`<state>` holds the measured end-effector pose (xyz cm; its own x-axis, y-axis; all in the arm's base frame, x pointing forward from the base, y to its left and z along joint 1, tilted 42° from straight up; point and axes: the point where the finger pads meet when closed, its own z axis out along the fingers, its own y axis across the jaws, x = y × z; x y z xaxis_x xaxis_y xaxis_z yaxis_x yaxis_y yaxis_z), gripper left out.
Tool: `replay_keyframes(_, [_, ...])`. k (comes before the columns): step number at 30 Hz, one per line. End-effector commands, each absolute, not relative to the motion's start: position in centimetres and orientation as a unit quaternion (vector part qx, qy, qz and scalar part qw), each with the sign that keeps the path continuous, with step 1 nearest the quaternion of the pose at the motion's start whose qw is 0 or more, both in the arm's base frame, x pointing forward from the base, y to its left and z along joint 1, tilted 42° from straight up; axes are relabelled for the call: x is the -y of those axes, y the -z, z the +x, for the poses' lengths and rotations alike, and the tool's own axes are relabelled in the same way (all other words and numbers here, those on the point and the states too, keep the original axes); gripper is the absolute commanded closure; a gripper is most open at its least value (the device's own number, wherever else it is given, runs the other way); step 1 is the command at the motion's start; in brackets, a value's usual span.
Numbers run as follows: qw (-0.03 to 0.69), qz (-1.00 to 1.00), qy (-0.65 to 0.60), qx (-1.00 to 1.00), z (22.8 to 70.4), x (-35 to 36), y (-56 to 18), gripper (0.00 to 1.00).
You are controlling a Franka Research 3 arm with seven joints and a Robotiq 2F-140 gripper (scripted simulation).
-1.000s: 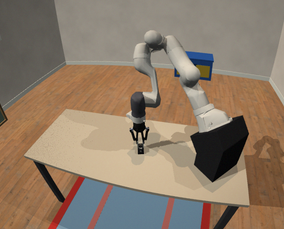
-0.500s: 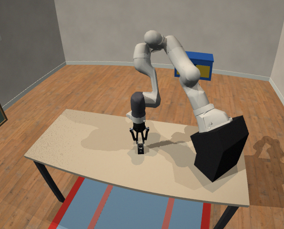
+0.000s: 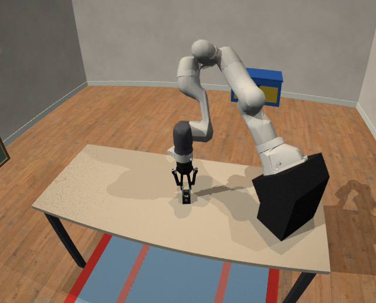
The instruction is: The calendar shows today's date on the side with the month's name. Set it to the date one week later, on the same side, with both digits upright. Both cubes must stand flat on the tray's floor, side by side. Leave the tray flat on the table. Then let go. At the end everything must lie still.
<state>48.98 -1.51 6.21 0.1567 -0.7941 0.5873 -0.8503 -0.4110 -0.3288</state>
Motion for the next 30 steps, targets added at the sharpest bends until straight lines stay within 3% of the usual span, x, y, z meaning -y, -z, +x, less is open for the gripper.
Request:
replay_keyframes(1, [0.039, 0.76, -0.359, 0.54, 48.7, 1.2, -6.7, 0.84])
replay_keyframes(15, [0.039, 0.76, -0.359, 0.54, 44.6, -2.5, -12.9, 0.84])
replay_keyframes(30, [0.04, 0.761, -0.359, 0.54, 44.2, -2.8, -13.4, 0.84])
